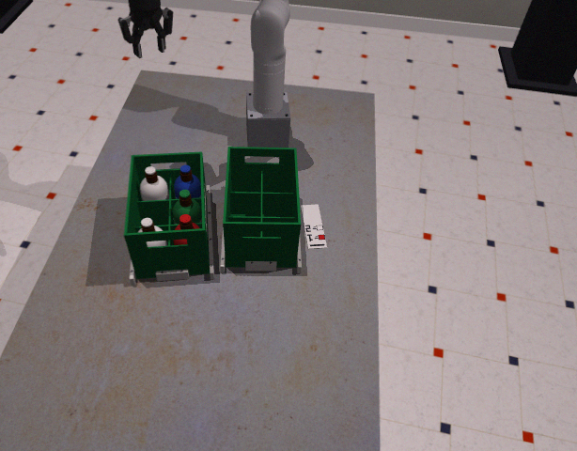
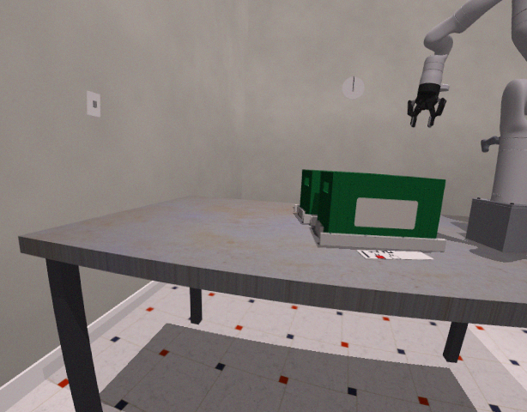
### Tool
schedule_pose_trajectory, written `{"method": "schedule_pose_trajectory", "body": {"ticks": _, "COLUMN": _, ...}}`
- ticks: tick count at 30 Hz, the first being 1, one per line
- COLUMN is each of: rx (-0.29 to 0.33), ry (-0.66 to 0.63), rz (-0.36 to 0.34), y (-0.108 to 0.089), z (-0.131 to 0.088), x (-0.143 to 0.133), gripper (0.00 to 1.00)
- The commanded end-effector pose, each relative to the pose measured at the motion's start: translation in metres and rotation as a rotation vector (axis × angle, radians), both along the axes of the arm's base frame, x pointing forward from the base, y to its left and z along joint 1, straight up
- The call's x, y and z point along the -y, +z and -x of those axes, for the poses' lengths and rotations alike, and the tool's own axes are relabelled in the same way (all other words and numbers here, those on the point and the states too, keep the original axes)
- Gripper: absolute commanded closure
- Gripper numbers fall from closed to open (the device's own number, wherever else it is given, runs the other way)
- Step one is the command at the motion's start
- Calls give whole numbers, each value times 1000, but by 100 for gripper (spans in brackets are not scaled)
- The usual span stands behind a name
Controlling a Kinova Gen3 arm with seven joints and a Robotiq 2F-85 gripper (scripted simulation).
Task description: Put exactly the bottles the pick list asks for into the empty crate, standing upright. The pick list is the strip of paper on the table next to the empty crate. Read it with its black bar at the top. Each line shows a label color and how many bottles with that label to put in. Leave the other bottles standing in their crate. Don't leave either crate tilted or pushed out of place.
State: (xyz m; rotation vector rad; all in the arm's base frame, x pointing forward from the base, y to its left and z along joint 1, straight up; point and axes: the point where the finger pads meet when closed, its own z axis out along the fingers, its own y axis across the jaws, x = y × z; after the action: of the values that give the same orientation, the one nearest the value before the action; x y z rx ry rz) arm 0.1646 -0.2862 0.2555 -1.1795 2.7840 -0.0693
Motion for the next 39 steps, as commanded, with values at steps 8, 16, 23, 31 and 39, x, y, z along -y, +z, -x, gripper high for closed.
{"method": "schedule_pose_trajectory", "body": {"ticks": 8, "rx": -5, "ry": -87, "rz": -34, "y": -1, "z": -39, "x": -14, "gripper": 33}}
{"method": "schedule_pose_trajectory", "body": {"ticks": 16, "rx": -12, "ry": -157, "rz": -56, "y": 0, "z": -74, "x": -34, "gripper": 33}}
{"method": "schedule_pose_trajectory", "body": {"ticks": 23, "rx": -22, "ry": -225, "rz": -76, "y": 1, "z": -102, "x": -54, "gripper": 33}}
{"method": "schedule_pose_trajectory", "body": {"ticks": 31, "rx": -34, "ry": -291, "rz": -93, "y": 2, "z": -125, "x": -74, "gripper": 33}}
{"method": "schedule_pose_trajectory", "body": {"ticks": 39, "rx": -48, "ry": -362, "rz": -108, "y": 3, "z": -152, "x": -104, "gripper": 33}}
